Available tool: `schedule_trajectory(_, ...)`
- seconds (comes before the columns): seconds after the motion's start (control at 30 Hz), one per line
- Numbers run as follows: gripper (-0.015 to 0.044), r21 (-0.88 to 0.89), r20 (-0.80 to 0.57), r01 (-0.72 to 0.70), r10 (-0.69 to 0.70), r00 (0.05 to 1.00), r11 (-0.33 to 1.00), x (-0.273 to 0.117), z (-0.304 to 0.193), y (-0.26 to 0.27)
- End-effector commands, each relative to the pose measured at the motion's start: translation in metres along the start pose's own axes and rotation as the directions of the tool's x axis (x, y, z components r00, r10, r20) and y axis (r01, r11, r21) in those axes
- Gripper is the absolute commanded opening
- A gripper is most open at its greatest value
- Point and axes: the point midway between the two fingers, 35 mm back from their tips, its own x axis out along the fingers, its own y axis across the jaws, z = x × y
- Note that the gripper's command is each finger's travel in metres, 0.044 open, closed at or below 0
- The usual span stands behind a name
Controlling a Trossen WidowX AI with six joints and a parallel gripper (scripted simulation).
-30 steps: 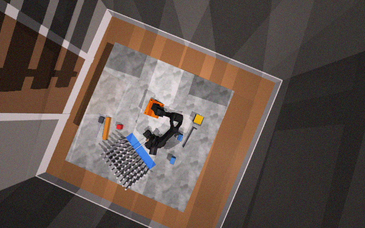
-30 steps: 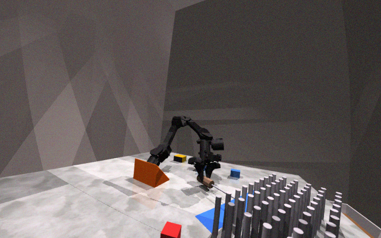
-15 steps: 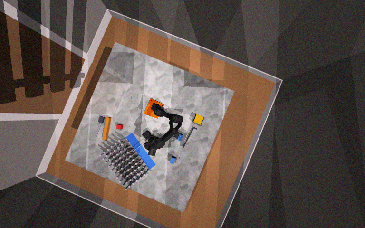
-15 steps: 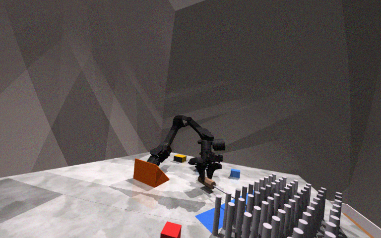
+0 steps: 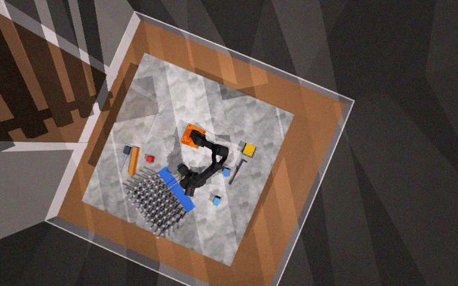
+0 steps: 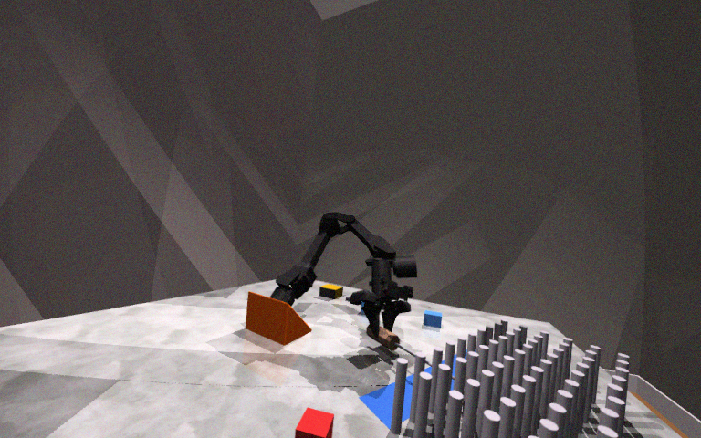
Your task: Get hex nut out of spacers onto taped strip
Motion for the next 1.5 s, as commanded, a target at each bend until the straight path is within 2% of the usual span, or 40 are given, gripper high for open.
schedule_trajectory(0.0, 0.0000, -0.006, 0.004, -0.004, 0.004, 1.000, 1.000, 0.001, 0.003, 0.001)
schedule_trajectory(1.47, 0.0000, -0.007, 0.006, -0.004, 0.004, 1.000, 1.000, 0.012, 0.029, 0.002)
